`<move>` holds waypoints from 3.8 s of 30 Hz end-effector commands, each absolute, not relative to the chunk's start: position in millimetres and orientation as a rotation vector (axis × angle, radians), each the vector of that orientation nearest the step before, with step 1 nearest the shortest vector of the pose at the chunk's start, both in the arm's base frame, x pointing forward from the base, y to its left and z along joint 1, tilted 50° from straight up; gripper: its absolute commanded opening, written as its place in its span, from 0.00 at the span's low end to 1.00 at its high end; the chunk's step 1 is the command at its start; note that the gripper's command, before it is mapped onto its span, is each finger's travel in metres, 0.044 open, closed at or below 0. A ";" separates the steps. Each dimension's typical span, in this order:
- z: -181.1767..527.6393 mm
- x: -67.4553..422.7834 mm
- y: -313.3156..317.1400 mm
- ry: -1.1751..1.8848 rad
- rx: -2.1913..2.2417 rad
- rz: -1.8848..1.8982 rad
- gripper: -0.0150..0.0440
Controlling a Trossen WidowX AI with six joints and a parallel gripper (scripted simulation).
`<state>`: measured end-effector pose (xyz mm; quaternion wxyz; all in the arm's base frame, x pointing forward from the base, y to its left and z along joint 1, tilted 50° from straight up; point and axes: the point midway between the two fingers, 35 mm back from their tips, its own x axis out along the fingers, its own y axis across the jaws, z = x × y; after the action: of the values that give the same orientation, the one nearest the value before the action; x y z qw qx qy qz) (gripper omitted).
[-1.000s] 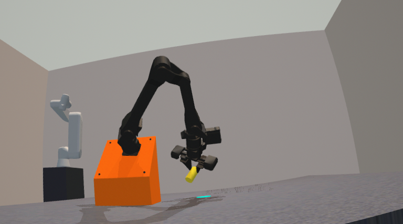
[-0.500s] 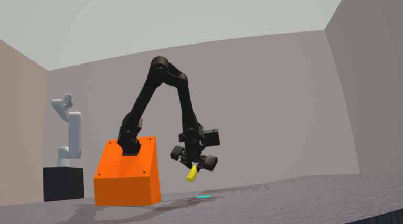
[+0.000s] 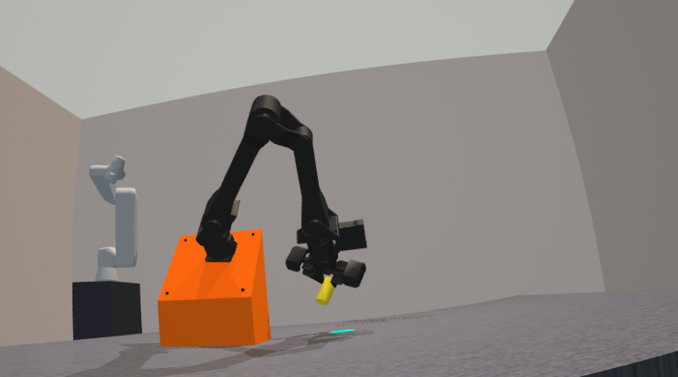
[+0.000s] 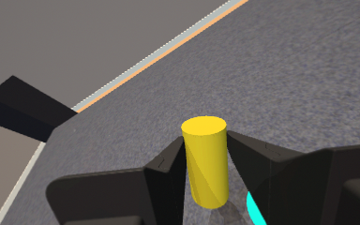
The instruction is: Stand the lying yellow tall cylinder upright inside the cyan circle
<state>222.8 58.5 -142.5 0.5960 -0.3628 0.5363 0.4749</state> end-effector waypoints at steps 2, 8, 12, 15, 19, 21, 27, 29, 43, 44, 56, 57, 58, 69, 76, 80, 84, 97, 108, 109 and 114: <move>-140.2 223.6 59.7 1.201 -0.833 1.118 0.43; -137.9 224.3 59.6 1.153 -0.824 1.130 0.43; -136.2 224.8 59.5 1.121 -0.819 1.138 0.43; -134.9 225.2 59.4 1.097 -0.816 1.142 0.43; -133.0 225.8 59.2 1.064 -0.812 1.148 0.43; -132.1 226.0 59.1 1.047 -0.810 1.151 0.43; -128.9 226.8 58.8 0.997 -0.807 1.157 0.43; -127.8 227.1 58.7 0.980 -0.807 1.159 0.43; -119.3 228.7 57.7 0.861 -0.808 1.167 0.43; -118.7 228.8 57.6 0.852 -0.808 1.167 0.43; -110.3 229.9 56.4 0.749 -0.818 1.166 0.43; -109.5 230.0 56.3 0.740 -0.819 1.166 0.43; -108.8 230.1 56.2 0.731 -0.820 1.165 0.43; -100.1 230.6 54.8 0.635 -0.836 1.158 0.43; -94.3 230.8 53.8 0.574 -0.849 1.151 0.43; -90.8 230.8 53.2 0.540 -0.858 1.146 0.43; -89.5 230.8 53.0 0.527 -0.861 1.144 0.43; -89.5 230.8 53.0 0.527 -0.861 1.144 0.43; -109.7 237.5 27.7 0.537 -0.867 1.146 0.43; -112.2 237.9 24.7 0.537 -0.867 1.147 0.43; -124.9 239.2 9.8 0.538 -0.866 1.147 0.43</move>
<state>238.7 16.6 -118.7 0.7193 -0.3933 0.2464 0.5169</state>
